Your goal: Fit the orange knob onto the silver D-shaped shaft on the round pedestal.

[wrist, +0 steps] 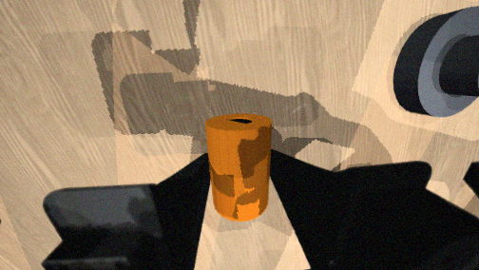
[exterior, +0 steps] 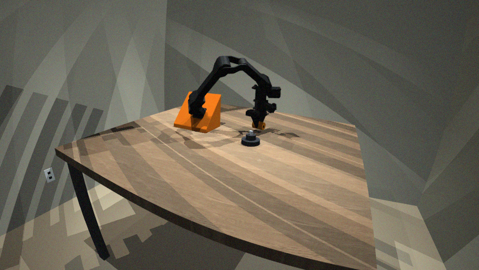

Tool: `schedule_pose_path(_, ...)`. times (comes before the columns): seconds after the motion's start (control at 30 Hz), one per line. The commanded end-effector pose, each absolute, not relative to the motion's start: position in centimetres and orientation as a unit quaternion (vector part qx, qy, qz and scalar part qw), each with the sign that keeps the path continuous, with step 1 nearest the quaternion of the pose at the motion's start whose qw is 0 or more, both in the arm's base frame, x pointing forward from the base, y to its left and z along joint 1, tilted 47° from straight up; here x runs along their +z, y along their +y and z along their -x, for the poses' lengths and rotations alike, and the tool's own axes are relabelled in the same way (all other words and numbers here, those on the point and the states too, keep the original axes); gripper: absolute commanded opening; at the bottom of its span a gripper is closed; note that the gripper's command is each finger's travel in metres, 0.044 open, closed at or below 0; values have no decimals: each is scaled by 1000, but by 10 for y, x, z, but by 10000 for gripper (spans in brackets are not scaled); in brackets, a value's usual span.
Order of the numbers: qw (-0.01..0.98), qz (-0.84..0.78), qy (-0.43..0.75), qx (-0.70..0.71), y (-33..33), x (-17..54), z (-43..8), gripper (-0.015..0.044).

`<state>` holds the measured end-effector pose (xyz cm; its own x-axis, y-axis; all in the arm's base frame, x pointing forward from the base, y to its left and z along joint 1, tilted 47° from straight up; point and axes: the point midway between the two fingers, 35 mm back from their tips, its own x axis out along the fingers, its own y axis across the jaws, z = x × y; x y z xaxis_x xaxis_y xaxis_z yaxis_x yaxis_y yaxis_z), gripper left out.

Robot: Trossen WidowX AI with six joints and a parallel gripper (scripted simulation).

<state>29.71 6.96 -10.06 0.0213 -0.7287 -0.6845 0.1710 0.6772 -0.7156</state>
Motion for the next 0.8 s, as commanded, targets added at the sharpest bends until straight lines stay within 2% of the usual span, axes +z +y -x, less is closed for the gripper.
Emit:
schedule_pose_path(0.0,691,182,594,-369,71,-100,-297,181)
schedule_pose_path(0.23,707,101,548,-435,71,-100,-297,181)
schedule_pose_path(0.5,710,85,538,-447,71,-100,-297,181)
schedule_pose_path(0.77,715,-12,472,-516,71,-100,-297,181)
